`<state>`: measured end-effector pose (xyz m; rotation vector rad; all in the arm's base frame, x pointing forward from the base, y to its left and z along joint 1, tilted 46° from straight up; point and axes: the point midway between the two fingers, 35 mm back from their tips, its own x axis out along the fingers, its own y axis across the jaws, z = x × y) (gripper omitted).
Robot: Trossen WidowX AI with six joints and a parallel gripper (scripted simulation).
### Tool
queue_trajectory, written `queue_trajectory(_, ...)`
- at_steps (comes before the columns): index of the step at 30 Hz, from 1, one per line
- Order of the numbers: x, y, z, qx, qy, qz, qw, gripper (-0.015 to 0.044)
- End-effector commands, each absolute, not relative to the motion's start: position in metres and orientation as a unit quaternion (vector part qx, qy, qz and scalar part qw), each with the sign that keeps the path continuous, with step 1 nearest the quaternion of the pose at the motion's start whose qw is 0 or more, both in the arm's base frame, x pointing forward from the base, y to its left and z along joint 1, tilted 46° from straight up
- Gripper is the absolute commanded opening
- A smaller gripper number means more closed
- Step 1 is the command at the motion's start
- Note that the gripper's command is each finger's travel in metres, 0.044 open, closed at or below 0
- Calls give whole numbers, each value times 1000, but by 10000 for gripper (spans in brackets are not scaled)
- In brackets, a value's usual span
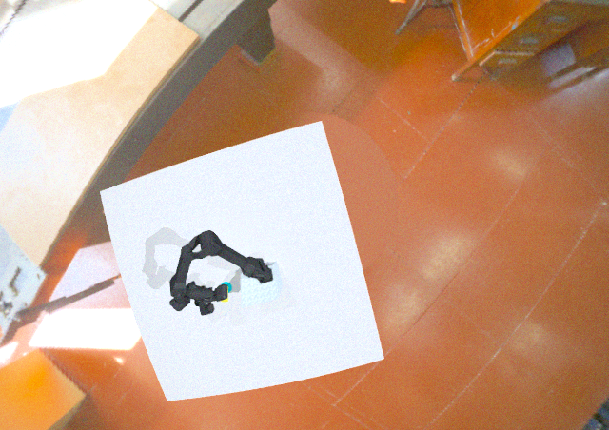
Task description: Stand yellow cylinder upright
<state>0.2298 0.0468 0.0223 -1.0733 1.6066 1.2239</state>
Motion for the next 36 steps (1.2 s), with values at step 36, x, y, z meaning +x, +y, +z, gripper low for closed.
queue_trajectory(36,232,47,28,-366,551,559,499,105)
